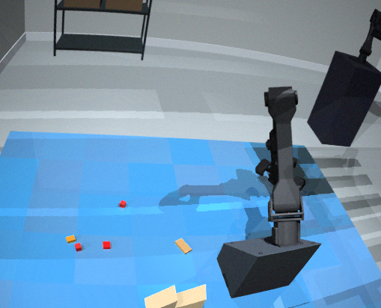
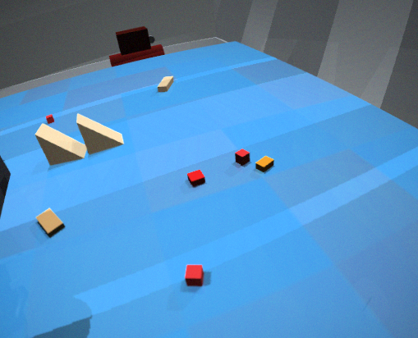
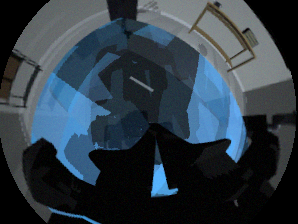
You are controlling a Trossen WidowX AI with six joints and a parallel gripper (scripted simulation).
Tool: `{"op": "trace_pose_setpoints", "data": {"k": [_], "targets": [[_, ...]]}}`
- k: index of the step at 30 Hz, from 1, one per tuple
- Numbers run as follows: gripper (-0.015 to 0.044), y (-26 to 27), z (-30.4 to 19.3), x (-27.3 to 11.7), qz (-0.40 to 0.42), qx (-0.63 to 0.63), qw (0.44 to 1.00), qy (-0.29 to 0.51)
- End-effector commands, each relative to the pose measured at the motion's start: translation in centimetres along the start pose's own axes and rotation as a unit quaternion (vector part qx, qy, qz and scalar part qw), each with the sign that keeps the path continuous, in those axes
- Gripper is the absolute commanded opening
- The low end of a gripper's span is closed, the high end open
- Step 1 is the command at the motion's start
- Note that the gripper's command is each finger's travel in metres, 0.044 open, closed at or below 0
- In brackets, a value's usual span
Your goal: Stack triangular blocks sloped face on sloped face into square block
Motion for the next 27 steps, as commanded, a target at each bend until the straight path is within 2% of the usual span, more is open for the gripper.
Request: {"op": "trace_pose_setpoints", "data": {"k": [1,6,15,22,27], "targets": [[0.0000,5.1,0.9,-1.4,0.065,-0.014,0.998,-0.019],[0.0000,12.2,0.4,-4.0,0.139,-0.069,0.987,-0.030],[0.0000,22.5,-4.0,-8.8,0.235,-0.216,0.947,-0.044],[0.0000,28.2,-9.8,-12.7,0.289,-0.331,0.897,-0.048],[0.0000,30.3,-14.6,-15.1,0.317,-0.379,0.869,-0.030]]}}
Point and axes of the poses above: the point midway between the two fingers, 35 mm back from their tips, its own x axis out along the fingers, its own y axis across the jaws, z = x × y, the point moved 1 cm from there along -x, back along the fingers, and after that the axes turned 15 degrees about -x, right-handed, at the moved point
